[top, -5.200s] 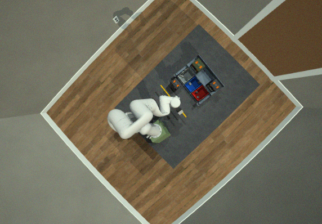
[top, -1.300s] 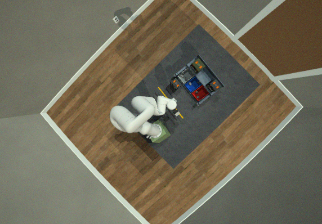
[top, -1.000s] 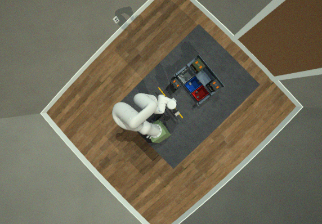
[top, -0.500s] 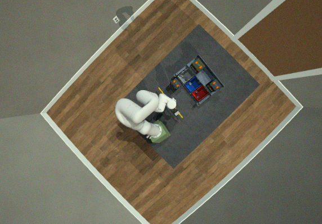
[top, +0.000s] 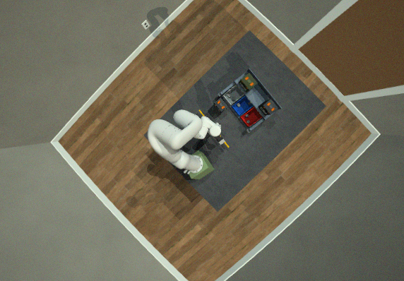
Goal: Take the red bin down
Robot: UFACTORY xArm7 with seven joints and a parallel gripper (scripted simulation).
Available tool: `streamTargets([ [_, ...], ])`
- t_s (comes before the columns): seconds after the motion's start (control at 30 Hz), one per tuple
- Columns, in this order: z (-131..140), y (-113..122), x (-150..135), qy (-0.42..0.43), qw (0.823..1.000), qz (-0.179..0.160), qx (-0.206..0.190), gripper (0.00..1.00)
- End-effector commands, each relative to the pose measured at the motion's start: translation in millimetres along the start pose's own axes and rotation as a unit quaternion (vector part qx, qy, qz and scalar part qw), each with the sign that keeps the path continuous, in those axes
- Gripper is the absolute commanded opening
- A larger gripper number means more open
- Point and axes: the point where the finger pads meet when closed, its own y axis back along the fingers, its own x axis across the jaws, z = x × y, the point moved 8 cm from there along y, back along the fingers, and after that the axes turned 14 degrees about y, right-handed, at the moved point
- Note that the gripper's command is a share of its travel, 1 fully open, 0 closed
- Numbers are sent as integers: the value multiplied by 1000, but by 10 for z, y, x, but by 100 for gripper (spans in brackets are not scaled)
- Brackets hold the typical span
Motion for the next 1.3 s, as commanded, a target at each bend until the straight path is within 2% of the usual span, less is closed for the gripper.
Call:
streamTargets([
  [0.0, -9, -46, -15, 0, 1000, -4, 0, 0],
  [0.23, -9, -46, -15, 0, 1000, -4, 0, 0],
  [0.4, -10, -242, -19, 0, 1000, -4, 0, 0],
  [0.8, -10, -242, -19, 0, 1000, -4, 0, 0],
  [0.97, -11, -438, -22, 0, 1000, -4, 0, 0],
  [1.27, -11, -438, -22, 0, 1000, -4, 0, 0],
])
